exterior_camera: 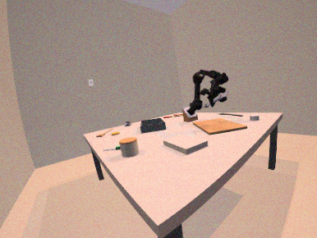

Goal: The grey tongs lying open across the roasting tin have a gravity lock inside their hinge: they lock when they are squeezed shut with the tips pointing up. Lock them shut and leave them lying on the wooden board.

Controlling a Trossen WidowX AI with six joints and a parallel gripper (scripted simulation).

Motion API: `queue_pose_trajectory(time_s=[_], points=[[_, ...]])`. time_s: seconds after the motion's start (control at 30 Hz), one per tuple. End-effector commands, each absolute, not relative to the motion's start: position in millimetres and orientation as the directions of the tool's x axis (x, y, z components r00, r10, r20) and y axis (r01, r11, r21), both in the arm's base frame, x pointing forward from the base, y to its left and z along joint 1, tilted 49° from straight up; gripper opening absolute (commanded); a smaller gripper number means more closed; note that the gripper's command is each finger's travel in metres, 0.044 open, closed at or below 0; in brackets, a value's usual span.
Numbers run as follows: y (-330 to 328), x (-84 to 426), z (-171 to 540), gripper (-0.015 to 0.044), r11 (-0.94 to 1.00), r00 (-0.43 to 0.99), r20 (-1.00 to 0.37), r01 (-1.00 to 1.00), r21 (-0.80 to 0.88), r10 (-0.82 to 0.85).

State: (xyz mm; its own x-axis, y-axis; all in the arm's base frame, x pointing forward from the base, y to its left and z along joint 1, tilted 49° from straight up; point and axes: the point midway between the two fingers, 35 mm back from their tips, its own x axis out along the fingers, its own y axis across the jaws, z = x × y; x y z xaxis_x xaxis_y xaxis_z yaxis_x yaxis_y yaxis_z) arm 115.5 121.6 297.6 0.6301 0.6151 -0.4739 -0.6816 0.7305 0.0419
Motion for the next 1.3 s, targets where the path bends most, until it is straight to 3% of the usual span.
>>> queue_pose_trajectory(time_s=[0.0,0.57,1.27], points=[[121.8,115.6,299.8,-0.0150,0.739,0.656,-0.422,-0.671,0.051,0.625],[123.0,112.8,309.1,-0.0150,0.743,0.711,-0.216,-0.650,0.160,0.669],[116.8,109.0,311.4,-0.0150,0.670,0.735,-0.013,-0.610,0.424,0.678]])
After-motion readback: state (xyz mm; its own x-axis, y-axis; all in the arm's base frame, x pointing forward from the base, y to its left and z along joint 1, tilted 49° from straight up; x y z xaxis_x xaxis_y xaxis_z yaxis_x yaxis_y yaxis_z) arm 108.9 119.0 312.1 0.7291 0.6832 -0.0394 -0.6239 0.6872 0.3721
